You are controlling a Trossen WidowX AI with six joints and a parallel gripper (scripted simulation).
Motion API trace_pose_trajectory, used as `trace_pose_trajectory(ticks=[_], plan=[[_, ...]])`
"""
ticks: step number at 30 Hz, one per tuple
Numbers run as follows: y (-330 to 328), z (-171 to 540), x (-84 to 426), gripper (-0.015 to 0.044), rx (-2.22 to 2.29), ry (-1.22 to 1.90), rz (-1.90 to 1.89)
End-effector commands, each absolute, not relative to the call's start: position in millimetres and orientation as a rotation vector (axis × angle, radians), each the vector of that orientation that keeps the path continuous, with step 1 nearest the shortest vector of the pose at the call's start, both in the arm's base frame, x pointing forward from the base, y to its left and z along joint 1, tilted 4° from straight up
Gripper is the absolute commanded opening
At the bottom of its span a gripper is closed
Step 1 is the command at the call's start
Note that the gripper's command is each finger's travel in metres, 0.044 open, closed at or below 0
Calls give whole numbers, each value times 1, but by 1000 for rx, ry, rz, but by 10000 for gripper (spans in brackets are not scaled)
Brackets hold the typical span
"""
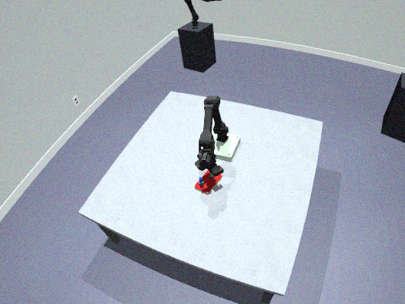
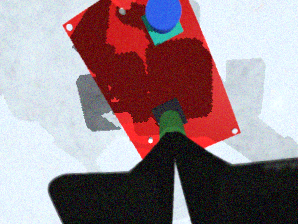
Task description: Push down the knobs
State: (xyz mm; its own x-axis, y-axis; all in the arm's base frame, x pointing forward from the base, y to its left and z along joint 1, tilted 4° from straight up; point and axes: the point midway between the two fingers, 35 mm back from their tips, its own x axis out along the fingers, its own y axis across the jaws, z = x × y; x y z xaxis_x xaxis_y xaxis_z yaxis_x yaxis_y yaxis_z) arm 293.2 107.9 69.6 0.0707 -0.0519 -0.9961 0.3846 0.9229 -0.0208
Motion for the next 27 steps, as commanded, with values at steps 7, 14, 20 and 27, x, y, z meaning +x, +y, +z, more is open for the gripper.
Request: trace_pose_trajectory(ticks=[7, 14, 20, 27], plan=[[109, 80, 293, 0, 272, 1477, -339], [109, 79, 292, 105, 266, 1482, -339], [107, 80, 294, 157, 276, 1471, -348], [98, 86, 310, 0, 293, 1402, -368]])
